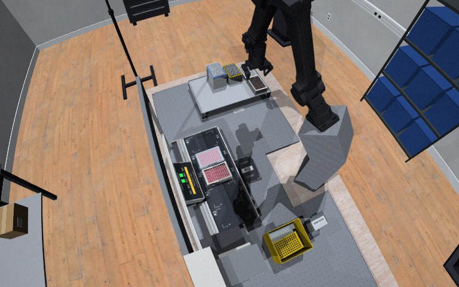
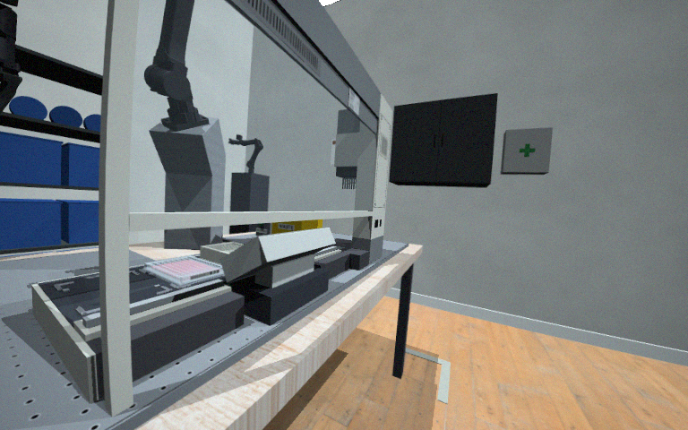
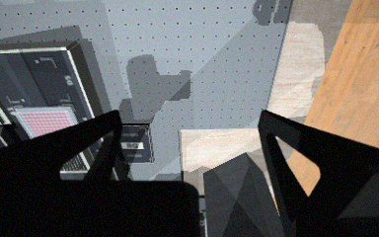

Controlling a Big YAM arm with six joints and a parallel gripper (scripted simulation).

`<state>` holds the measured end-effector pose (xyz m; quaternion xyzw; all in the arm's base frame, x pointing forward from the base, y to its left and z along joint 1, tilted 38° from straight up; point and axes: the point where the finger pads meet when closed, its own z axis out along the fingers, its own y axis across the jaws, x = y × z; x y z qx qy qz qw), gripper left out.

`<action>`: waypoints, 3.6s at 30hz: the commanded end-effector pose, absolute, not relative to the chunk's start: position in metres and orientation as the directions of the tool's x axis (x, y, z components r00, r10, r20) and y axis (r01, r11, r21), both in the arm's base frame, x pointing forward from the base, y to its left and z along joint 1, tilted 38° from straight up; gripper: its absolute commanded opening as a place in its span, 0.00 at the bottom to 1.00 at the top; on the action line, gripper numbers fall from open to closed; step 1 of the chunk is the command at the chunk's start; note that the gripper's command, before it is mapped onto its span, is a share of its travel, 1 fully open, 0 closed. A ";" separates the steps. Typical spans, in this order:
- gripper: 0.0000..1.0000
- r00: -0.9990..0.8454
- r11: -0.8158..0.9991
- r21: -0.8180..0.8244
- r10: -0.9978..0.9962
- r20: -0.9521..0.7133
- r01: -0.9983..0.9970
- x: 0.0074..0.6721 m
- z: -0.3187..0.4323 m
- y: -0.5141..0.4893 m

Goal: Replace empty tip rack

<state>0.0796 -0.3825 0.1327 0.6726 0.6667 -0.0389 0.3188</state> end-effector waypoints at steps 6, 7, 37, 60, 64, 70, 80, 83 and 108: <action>0.97 0.084 0.129 0.362 0.851 -0.518 0.923 0.074 0.159 -0.415; 0.97 0.084 0.129 0.362 0.851 -0.518 0.923 0.074 0.161 -0.419; 0.97 0.086 0.129 0.360 0.847 -0.524 0.924 0.058 0.228 -0.532; 0.97 0.085 0.132 0.358 0.844 -0.529 0.924 0.046 0.282 -0.622; 0.97 0.087 0.129 0.358 0.844 -0.530 0.925 0.043 0.288 -0.631; 0.97 0.083 0.133 0.358 0.844 -0.530 0.924 0.044 0.296 -0.644; 0.97 0.084 0.137 0.361 0.841 -0.534 0.923 0.051 0.299 -0.637; 0.97 0.084 0.137 0.361 0.841 -0.534 0.923 0.051 0.299 -0.637; 0.97 0.081 0.130 0.370 0.860 -0.504 0.920 0.075 0.248 -0.656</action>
